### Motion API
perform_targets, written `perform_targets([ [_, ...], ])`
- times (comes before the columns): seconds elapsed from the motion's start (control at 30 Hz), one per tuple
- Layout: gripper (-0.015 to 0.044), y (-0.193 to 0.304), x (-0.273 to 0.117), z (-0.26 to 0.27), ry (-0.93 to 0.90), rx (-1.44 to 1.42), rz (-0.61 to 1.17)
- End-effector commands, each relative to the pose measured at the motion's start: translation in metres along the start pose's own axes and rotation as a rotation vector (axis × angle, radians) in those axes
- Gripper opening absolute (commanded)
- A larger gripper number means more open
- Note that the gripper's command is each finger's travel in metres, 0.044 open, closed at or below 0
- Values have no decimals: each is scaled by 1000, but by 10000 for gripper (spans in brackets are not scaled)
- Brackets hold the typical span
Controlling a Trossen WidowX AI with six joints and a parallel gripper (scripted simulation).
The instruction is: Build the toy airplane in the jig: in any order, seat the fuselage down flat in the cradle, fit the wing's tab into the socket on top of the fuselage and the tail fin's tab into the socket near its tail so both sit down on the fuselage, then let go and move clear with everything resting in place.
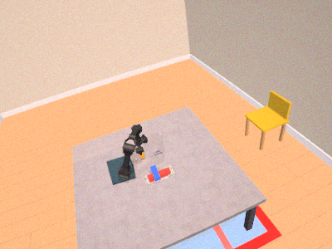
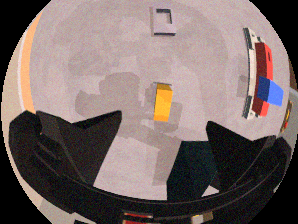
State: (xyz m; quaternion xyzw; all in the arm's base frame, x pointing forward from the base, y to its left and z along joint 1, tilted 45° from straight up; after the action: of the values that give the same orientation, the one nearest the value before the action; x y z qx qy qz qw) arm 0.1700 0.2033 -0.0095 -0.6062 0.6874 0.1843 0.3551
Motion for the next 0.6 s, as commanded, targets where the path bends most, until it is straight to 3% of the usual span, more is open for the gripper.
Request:
perform_targets([
  [0.0, 440, 0, 6, 1, -16, -3, -10],
  [0.57, 440, -1, 35, 3, -16, -3, -10],
])
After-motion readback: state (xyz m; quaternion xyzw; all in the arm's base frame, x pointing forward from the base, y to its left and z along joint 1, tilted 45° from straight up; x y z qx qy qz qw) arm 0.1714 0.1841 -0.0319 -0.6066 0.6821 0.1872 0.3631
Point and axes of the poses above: the point midway between the two fingers, 35 mm back from their tips, its own x axis out along the fingers, its own z axis across the jaws, y = z × x, the point moved 6 cm from there along -x, back along the fingers, and after that the axes turned 13 degrees about x, right-handed, at the moved point
